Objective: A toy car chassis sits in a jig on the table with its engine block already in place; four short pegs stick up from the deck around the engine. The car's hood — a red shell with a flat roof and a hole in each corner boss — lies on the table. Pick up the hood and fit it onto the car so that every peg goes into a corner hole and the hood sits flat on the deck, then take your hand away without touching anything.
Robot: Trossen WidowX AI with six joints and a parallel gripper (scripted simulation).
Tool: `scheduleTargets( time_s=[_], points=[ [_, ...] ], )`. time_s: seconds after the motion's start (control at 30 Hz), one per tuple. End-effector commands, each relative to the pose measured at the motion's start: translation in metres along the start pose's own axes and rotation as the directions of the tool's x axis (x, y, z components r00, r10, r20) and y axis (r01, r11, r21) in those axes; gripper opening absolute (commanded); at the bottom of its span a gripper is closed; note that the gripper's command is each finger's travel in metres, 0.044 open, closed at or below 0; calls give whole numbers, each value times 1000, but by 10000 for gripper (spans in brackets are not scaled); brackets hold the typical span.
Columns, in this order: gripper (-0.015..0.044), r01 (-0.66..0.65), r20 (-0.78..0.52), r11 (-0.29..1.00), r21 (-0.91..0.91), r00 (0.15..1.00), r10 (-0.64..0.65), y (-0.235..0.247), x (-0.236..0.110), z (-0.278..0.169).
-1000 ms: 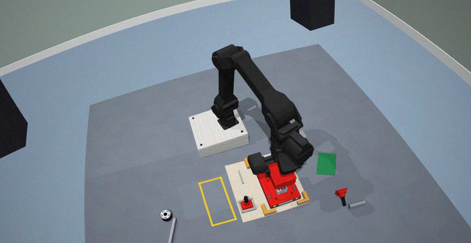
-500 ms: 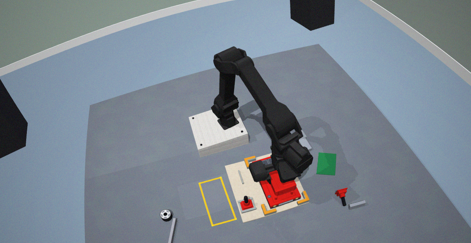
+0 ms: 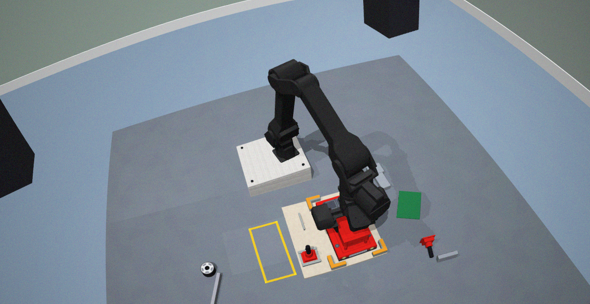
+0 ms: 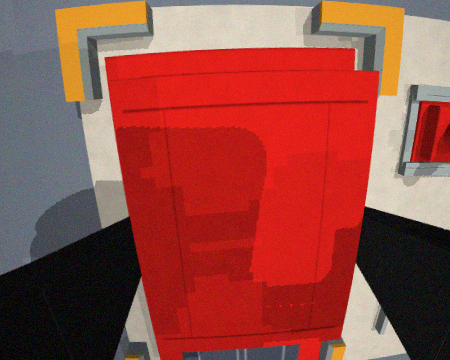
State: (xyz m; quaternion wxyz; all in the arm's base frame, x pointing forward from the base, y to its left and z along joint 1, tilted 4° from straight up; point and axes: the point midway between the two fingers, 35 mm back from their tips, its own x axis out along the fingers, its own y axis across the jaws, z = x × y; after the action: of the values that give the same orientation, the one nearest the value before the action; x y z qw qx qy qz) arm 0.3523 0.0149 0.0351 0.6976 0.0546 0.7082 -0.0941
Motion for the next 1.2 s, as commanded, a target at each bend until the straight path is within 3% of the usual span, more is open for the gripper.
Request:
scheduleTargets(
  time_s=[0.0, 1.17],
  points=[
    [0, -2, -1, 1000, -1, 1000, 2, 1, 1, 0],
    [0, -2, -1, 1000, -1, 1000, 2, 0, 10, 1]
  ],
)
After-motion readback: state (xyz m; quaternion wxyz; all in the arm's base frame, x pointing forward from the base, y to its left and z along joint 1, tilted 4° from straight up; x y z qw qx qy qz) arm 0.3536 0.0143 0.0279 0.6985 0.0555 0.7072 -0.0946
